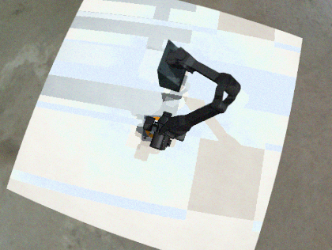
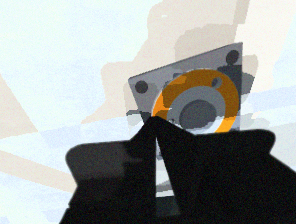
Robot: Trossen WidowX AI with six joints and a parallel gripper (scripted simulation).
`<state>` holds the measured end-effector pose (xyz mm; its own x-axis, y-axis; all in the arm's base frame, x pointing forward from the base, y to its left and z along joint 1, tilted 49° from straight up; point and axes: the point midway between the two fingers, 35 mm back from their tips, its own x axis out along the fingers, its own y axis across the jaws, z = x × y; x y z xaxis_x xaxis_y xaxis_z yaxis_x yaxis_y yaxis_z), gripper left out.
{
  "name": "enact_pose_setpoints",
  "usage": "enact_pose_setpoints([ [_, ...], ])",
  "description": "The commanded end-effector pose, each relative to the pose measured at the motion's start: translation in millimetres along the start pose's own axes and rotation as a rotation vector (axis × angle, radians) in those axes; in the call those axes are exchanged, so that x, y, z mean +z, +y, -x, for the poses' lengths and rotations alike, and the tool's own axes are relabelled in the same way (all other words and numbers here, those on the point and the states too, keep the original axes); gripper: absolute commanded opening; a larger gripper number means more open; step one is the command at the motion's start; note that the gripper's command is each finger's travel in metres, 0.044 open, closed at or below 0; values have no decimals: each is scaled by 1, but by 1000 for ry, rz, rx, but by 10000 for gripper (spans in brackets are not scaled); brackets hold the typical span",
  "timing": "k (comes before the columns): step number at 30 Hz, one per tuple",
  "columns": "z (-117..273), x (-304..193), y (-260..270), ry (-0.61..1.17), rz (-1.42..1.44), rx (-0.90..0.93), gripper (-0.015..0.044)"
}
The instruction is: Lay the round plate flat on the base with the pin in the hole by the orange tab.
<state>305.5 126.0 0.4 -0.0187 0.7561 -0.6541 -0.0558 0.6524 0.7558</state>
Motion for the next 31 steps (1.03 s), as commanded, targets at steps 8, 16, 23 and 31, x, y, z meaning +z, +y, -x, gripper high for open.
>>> enact_pose_setpoints([
  [8, 15, -3, 0, -2, -2, -1, 0],
  [16, 48, -5, -3, -2, -2, -1, 0],
  [23, 41, -5, -3, -4, -11, 3, 0],
  [31, 41, -5, -3, -4, -11, 3, 0],
])
